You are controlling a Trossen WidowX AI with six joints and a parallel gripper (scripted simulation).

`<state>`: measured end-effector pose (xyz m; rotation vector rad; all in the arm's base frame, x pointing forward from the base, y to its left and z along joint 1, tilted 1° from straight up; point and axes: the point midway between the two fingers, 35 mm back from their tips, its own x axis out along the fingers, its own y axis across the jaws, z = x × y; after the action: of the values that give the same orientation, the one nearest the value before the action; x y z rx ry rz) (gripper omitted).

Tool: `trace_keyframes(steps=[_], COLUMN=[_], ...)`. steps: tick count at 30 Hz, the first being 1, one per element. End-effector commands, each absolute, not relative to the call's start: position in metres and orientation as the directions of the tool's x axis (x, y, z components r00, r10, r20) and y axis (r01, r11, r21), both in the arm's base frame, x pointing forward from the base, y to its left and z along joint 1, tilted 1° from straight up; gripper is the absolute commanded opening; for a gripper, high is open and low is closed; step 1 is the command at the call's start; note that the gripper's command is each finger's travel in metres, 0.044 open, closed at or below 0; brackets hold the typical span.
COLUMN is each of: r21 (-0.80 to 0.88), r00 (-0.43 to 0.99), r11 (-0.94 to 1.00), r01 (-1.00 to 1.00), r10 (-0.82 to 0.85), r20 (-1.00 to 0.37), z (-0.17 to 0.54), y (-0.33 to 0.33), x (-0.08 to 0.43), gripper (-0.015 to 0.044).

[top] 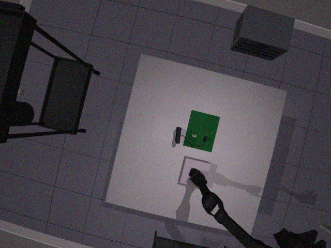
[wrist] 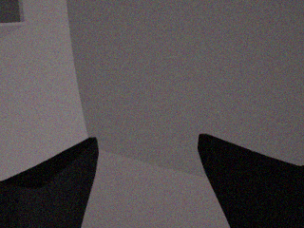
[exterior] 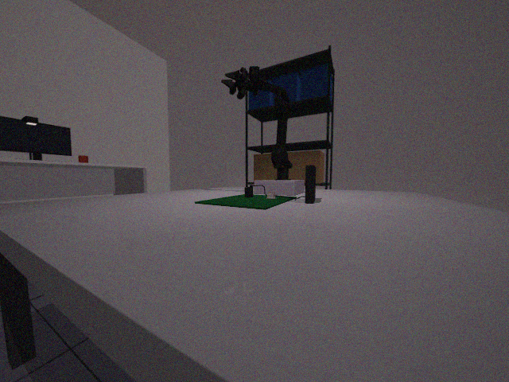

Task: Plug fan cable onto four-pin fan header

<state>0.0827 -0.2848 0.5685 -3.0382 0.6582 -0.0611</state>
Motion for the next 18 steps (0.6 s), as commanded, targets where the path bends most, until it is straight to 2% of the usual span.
trace_keyframes(steps=[1, 3, 6, 9, 12, 18], r21=[-0.040, -0.058, -0.302, -0.585, -0.803, -0.962], r00=[0.910, 0.910, 0.920, 0.932, 0.943, 0.947], r11=[-0.910, -0.910, -0.879, -0.752, -0.541, -0.140], r01=[-0.413, -0.411, -0.368, -0.303, -0.250, -0.235], r10=[-0.414, -0.413, -0.392, -0.362, -0.326, -0.255], r20=[0.032, 0.031, 0.019, -0.017, -0.075, -0.194], z=[0.569, 0.568, 0.552, 0.527, 0.499, 0.451], y=[-0.285, -0.286, -0.298, -0.309, -0.313, -0.303], x=[0.083, 0.084, 0.107, 0.140, 0.176, 0.232], gripper=[0.0312, 0.0364, 0.0440, 0.0440, 0.0440, 0.0440])
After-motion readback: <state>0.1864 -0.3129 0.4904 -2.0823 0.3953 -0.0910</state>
